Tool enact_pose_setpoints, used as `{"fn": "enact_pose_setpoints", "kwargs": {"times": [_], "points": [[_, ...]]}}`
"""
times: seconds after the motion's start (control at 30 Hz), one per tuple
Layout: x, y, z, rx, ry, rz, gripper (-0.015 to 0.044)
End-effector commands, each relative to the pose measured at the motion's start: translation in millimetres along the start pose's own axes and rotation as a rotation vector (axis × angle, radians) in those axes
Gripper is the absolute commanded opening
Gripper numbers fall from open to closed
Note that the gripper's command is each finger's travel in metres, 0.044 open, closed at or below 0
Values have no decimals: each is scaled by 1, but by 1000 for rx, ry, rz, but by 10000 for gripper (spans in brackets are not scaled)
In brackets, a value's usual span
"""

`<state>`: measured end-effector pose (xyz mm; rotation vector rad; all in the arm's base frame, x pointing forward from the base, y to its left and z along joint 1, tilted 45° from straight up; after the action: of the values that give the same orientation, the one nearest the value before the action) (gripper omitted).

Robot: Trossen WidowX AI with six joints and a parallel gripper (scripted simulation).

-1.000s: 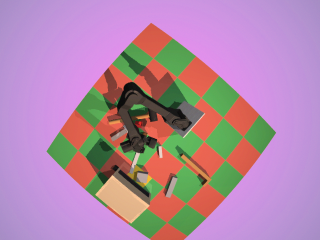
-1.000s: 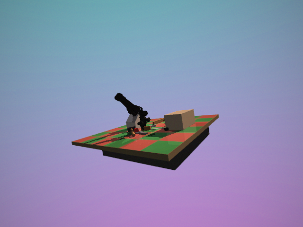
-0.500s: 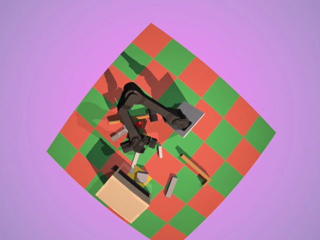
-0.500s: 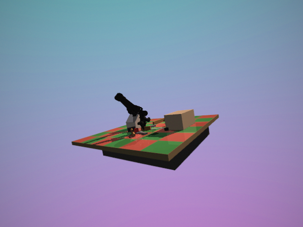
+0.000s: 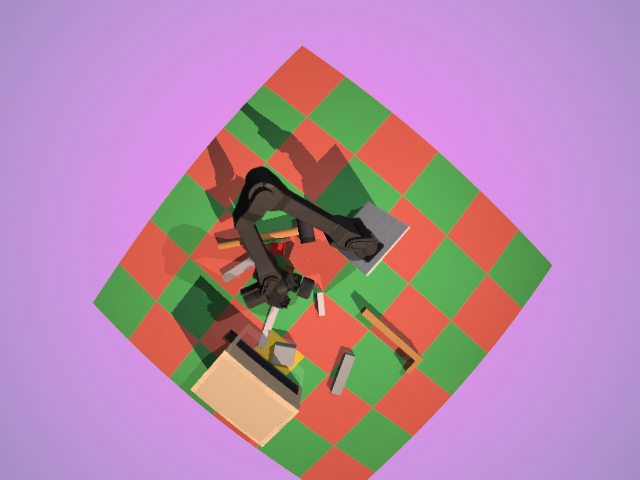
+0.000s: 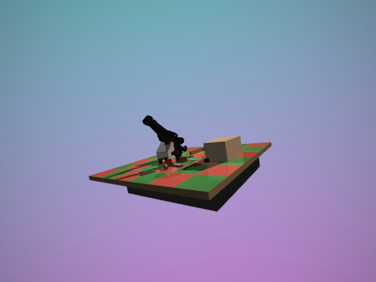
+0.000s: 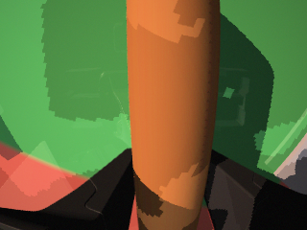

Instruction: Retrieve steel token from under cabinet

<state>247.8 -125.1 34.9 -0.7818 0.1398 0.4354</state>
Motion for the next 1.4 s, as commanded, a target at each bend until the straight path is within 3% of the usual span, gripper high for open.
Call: {"fn": "enact_pose_setpoints", "kwargs": {"times": [0.0, 1.37], "points": [[8, -3, 0, -5, -4, -12, 0], [60, -3, 1, -2, -7, -21, 0]]}}
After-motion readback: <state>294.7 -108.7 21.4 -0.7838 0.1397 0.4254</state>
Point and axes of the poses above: the point midway between the two fingers, 35 mm back from their tips, its own z axis back along the fingers, its own y axis across the jaws, x = y × z, the point moved 6 cm from there along z, back along the fingers, and after that the axes turned 3 degrees about z, right-handed, at the moved point
